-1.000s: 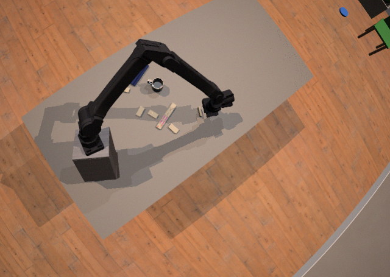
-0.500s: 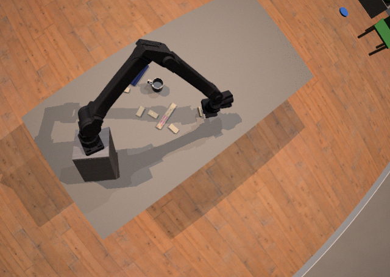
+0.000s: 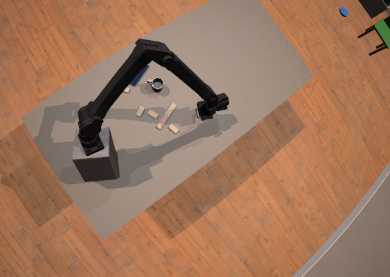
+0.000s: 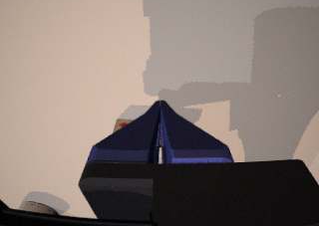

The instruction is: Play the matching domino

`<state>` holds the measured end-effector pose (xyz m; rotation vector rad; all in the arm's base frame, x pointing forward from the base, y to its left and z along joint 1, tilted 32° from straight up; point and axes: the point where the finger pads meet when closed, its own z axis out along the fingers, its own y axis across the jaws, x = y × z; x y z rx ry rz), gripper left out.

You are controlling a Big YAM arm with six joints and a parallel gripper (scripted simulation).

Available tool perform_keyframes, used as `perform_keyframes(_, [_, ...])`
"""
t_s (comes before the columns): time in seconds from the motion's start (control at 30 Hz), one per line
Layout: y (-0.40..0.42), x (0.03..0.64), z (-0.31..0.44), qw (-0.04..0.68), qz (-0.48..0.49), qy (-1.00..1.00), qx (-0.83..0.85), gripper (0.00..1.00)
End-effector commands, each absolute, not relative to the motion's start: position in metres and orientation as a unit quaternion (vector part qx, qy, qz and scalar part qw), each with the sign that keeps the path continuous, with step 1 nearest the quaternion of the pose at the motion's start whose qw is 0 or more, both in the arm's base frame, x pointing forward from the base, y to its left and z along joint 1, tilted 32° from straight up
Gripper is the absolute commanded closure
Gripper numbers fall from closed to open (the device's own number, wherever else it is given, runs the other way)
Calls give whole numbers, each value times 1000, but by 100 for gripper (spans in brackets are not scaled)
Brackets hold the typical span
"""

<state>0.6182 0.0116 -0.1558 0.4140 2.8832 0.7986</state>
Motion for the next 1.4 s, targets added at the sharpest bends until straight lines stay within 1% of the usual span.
perform_keyframes(0.0, [11, 621, -142, 76, 264, 952, 136, 100])
perform_keyframes(0.23, [18, 618, -122, 100, 266, 950, 130, 100])
perform_keyframes(0.47, [18, 618, -122, 100, 266, 950, 130, 100])
perform_keyframes(0.5, [16, 602, -141, 76, 265, 952, 135, 100])
perform_keyframes(0.8, [20, 611, -116, 100, 265, 950, 131, 100])
perform_keyframes(1.03, [20, 611, -116, 100, 265, 950, 131, 100])
perform_keyframes(1.07, [13, 594, -130, 77, 265, 951, 137, 100])
perform_keyframes(1.37, [-17, 594, -51, 100, 266, 950, 131, 100])
